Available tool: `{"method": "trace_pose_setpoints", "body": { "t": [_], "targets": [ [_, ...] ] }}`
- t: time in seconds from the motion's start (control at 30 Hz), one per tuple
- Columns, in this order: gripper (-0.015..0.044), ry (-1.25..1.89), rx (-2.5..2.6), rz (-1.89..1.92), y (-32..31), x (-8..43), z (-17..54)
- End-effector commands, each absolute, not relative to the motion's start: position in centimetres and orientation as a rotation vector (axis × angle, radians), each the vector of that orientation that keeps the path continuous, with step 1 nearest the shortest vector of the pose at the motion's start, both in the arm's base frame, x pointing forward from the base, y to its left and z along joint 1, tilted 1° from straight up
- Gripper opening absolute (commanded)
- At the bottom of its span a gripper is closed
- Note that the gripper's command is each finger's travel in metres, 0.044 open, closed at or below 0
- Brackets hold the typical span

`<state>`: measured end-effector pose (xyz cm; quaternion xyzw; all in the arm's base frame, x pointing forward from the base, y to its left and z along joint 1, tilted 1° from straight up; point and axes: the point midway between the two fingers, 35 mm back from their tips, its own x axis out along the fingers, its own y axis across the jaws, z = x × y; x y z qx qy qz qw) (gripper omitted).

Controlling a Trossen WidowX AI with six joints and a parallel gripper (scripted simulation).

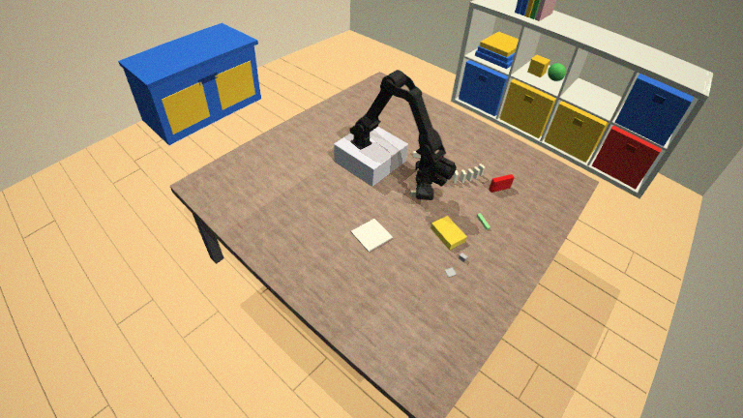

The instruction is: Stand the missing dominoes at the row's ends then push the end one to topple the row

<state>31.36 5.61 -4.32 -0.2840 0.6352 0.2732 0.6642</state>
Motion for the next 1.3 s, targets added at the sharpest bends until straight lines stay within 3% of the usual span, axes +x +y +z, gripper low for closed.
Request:
{"method": "trace_pose_setpoints", "body": {
  "t": [0.0,0.23,0.63,0.83,1.03,1.27],
  "targets": [
    [0.0029,1.435,-0.643,0.613,5.6,31.4,-4.4],
    [0.0029,1.435,-0.644,0.613,5.5,31.4,-3.6],
    [0.0029,1.434,-0.644,0.612,5.2,31.5,11.0],
    [0.0029,1.434,-0.644,0.611,5.0,31.7,11.3],
    [0.0029,1.437,-0.636,0.592,-2.2,35.1,11.5],
    [0.0029,1.409,-0.606,0.587,-2.5,35.7,11.0]
  ]
}}
